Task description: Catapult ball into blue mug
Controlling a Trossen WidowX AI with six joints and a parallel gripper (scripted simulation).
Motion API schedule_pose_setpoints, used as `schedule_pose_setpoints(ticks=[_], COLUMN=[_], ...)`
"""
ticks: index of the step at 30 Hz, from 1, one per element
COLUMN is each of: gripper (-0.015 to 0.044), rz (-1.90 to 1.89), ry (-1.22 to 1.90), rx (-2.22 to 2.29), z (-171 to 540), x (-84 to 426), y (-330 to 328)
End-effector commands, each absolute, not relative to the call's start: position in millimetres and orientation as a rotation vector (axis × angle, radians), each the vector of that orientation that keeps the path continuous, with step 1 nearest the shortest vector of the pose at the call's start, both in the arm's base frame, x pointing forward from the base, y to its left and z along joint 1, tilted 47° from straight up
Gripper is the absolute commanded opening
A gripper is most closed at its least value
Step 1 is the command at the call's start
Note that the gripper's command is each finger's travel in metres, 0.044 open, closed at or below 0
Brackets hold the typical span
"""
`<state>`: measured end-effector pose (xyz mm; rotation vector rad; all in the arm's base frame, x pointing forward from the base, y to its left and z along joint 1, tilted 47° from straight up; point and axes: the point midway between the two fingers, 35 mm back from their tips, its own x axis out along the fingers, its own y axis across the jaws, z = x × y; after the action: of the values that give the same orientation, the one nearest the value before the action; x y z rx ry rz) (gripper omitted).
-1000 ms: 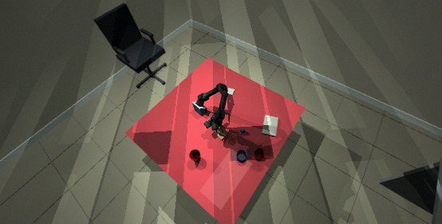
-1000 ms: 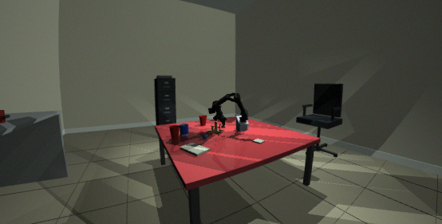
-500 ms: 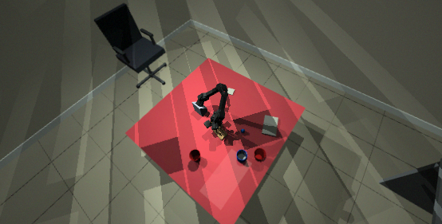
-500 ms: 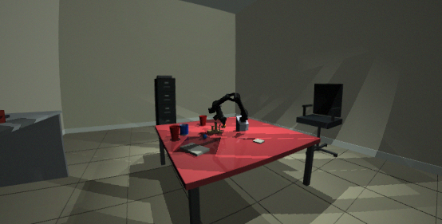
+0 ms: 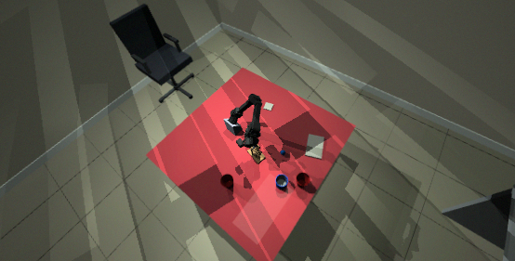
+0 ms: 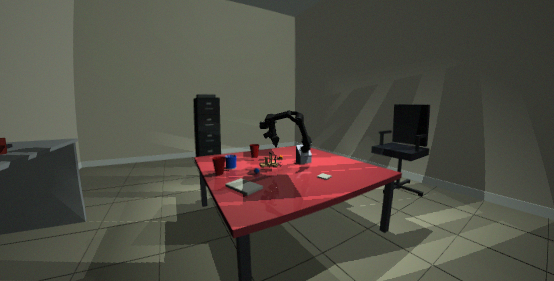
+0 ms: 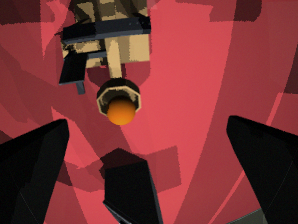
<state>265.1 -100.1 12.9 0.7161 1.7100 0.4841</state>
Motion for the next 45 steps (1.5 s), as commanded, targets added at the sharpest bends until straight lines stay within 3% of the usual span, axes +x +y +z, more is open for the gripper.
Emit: schedule_pose_setpoints(ticks=[1,14,27,45], gripper=[0.0440,0.0440,0.0440,0.0440], rz=[0.406,0.216,0.249,0.250], ry=[1.617,1.218,0.800,0.788], rx=[0.723,0.776,0.854,0.856], z=[8.0,16.0,75.6,75.4], x=[295.1,414.4,523.4,533.6], y=[-112.5,-161.6,-196.5,-200.1])
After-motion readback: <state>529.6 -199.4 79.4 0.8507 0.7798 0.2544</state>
